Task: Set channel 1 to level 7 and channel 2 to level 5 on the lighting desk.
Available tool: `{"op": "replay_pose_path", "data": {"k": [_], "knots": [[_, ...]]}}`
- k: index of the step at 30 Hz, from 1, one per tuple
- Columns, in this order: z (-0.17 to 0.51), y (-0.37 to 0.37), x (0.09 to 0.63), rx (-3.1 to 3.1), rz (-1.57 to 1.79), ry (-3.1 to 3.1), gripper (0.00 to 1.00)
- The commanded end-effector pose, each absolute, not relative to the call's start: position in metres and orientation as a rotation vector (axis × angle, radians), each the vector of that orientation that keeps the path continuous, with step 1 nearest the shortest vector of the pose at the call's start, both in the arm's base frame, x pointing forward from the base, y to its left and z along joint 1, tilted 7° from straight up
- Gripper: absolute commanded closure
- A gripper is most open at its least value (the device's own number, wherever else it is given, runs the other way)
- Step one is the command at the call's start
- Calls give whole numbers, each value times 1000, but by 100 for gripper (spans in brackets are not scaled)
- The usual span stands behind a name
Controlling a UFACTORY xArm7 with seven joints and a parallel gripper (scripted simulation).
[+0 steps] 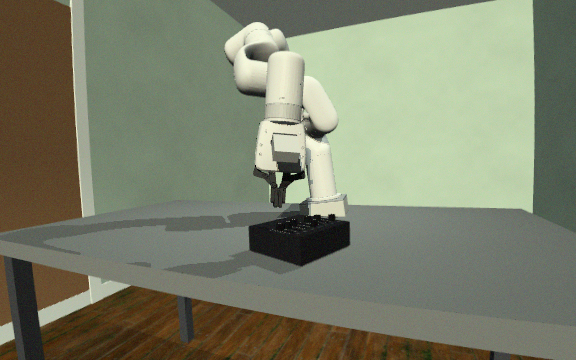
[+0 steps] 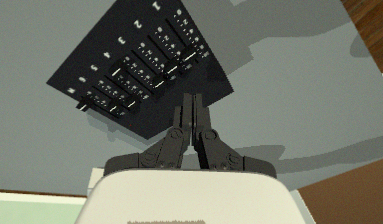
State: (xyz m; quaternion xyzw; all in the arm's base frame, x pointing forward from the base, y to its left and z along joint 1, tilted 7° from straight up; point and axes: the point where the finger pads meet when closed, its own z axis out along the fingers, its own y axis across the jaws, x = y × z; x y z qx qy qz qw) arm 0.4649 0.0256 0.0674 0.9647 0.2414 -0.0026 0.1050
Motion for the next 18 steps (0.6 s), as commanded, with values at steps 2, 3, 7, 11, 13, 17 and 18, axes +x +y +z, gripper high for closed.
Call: {"op": "replay_pose_path", "data": {"k": [2, 3, 7, 11, 13, 17, 18], "knots": [[69, 26, 466, 2735, -41, 1174, 100], [69, 26, 466, 2713, -46, 1235, 100], [69, 26, 466, 2643, -61, 1416, 100], [69, 26, 466, 2538, -86, 1668, 100], [69, 26, 466, 2538, -86, 1668, 100], [69, 26, 466, 2538, -86, 1668, 100], [69, 26, 466, 2538, -86, 1668, 100]]}}
